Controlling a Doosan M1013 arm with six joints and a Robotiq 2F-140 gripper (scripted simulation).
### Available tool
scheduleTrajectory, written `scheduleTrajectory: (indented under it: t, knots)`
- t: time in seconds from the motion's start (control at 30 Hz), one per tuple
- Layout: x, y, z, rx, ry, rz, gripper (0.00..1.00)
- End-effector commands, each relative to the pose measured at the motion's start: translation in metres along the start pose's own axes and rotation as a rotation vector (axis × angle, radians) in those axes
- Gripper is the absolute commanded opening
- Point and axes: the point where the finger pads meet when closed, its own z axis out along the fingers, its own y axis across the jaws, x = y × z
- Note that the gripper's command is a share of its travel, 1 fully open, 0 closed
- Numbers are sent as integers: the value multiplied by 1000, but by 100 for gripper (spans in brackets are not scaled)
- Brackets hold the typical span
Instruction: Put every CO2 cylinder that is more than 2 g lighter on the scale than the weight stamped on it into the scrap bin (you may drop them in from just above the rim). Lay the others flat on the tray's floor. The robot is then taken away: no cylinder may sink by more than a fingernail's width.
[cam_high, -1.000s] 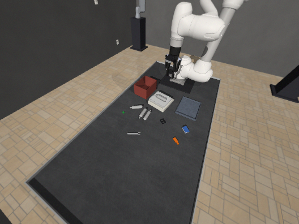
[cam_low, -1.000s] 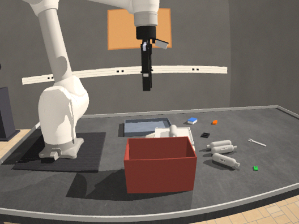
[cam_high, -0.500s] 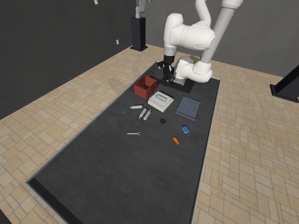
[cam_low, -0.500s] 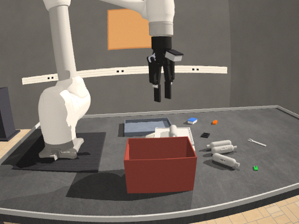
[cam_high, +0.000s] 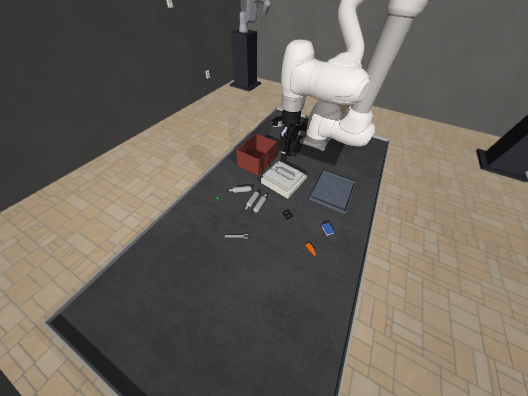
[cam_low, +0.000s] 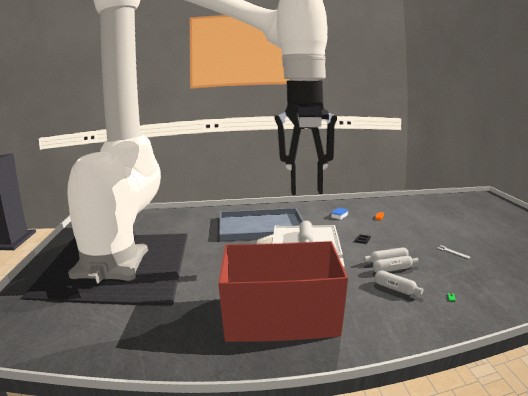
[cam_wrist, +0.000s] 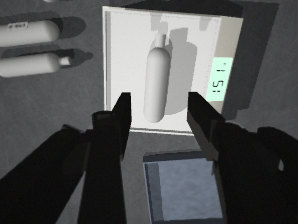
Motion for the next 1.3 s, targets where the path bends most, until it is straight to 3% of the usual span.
scheduleTrajectory:
  t: [0.0, 0.37, 0.87, 1.27]
  knots:
    - [0, 0, 1, -8, 39, 79, 40]
    - [0, 0, 19, -8, 39, 79, 40]
    - [2, 0, 82, -8, 39, 79, 40]
    - [3, 1, 106, -8, 39, 79, 40]
